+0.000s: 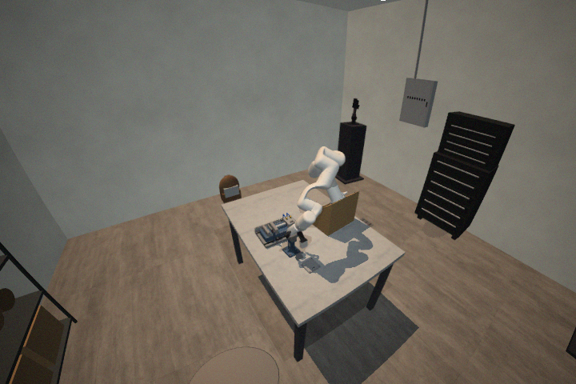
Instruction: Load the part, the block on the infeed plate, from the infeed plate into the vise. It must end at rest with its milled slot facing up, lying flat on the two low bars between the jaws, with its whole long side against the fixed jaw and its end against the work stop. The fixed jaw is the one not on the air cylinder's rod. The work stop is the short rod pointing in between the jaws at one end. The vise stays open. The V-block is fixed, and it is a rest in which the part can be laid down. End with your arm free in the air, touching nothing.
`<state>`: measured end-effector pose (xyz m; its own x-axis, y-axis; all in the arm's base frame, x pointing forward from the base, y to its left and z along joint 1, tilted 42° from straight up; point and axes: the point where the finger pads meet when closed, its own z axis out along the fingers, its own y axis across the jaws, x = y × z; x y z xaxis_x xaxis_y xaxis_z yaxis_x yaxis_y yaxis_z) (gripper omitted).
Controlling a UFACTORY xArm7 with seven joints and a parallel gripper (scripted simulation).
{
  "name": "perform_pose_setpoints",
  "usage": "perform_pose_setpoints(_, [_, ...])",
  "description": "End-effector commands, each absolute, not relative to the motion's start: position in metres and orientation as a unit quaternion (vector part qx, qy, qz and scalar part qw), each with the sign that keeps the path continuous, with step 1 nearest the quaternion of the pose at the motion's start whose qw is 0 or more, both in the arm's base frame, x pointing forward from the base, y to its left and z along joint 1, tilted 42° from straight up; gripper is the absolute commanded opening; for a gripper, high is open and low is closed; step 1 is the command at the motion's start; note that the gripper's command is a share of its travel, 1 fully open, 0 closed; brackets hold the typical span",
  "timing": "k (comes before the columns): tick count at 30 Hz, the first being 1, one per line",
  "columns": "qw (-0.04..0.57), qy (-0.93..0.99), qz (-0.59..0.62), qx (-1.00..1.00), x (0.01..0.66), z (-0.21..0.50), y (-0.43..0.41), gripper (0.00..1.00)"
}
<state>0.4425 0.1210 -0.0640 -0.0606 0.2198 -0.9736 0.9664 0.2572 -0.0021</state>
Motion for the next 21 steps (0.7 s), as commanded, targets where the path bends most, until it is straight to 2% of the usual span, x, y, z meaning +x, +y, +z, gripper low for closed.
perform_pose_setpoints(1, [0.499,0.617,-0.382,0.473,0.4435,-0.0632,0.1233,0.89])
perform_pose_setpoints(21, [0.530,0.591,-0.406,0.453,0.4435,-0.0643,0.1235,0.89])
